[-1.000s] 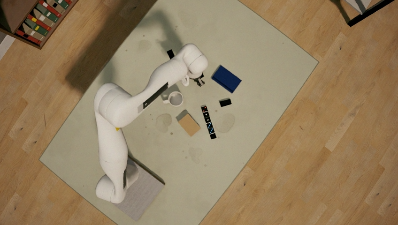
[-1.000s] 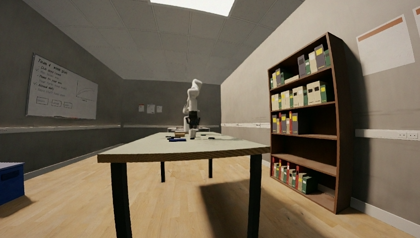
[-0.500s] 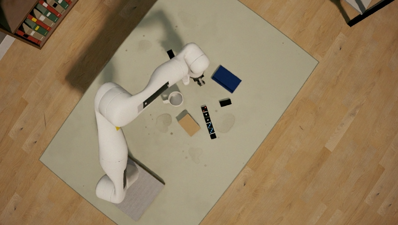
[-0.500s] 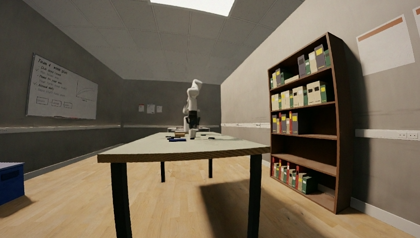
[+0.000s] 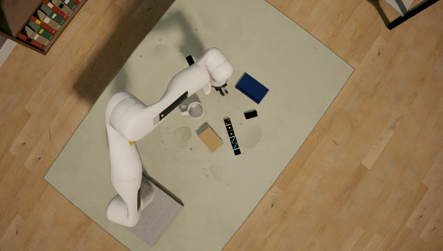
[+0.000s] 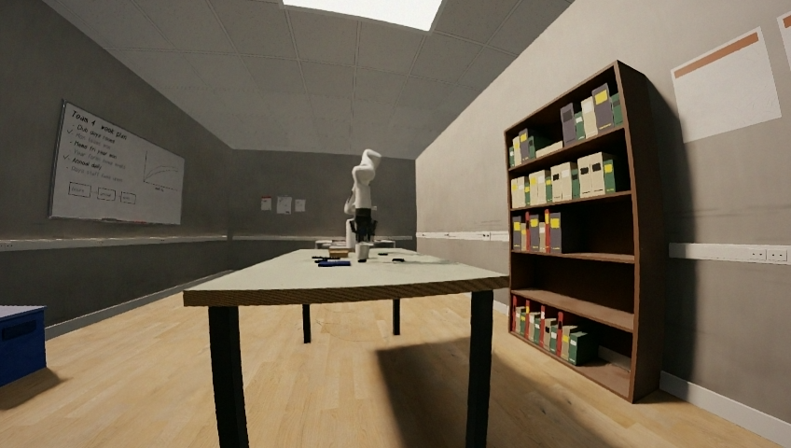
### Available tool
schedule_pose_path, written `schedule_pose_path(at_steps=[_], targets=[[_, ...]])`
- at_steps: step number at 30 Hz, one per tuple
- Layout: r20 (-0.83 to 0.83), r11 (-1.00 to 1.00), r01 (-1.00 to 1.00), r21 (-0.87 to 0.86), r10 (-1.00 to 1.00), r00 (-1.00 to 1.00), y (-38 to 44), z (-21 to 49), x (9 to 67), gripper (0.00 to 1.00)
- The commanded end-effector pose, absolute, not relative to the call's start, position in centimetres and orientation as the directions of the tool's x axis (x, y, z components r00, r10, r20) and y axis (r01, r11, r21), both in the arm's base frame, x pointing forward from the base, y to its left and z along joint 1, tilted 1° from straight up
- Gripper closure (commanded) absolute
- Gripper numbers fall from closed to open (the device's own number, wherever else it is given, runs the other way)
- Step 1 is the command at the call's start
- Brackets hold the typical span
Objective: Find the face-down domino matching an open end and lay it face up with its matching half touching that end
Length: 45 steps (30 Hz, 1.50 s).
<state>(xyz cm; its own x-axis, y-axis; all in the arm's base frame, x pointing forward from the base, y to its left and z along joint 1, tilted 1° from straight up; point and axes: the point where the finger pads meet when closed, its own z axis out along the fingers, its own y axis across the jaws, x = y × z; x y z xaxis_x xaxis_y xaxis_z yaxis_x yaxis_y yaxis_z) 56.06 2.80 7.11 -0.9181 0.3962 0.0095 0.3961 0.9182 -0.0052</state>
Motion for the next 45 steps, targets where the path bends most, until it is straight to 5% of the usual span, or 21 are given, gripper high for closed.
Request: schedule_pose_path(at_steps=[1,45], targets=[[0.008,0.918,0.396,-0.004,0.396,-0.918,2.8,7.22,56.12,0.51],[0.008,0.918,0.396,-0.004,0.396,-0.918,2.8,6.38,56.12,0.51]])
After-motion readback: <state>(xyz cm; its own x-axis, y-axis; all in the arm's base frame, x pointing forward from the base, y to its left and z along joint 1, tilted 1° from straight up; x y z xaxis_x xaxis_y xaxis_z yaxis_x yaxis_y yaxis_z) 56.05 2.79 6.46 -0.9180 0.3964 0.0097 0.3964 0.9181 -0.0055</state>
